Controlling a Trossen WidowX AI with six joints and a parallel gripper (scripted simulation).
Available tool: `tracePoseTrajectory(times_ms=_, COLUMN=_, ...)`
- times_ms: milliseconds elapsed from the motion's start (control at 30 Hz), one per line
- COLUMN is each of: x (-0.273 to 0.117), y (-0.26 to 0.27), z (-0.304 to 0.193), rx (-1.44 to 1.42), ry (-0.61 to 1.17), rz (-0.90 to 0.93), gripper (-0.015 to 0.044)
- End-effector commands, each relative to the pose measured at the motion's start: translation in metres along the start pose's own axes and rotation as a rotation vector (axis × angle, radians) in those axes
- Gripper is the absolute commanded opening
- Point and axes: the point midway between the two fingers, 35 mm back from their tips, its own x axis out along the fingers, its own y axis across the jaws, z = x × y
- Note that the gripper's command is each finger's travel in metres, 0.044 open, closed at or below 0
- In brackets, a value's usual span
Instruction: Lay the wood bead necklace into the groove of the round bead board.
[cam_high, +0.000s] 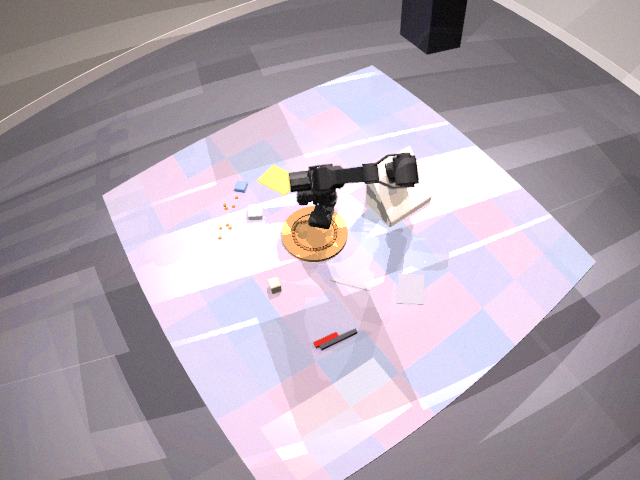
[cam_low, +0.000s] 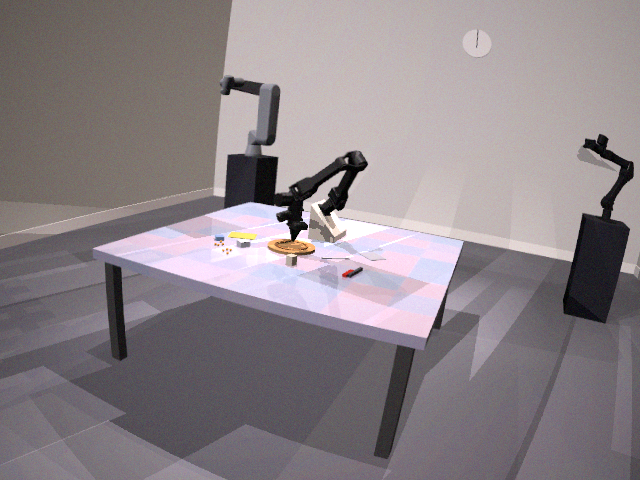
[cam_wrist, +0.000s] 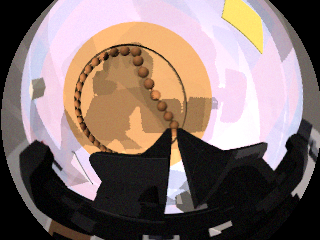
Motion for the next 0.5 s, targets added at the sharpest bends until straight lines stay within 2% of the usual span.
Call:
tracePoseTrajectory(times_ms=0, x=-0.0019, y=0.0008, z=-0.0002, rx=0.0, ry=0.002, rz=0.005, gripper=0.0)
tracePoseTrajectory(times_ms=467, x=-0.0031, y=-0.0013, z=-0.0022, rx=0.005, ry=0.007, rz=0.006, gripper=0.0)
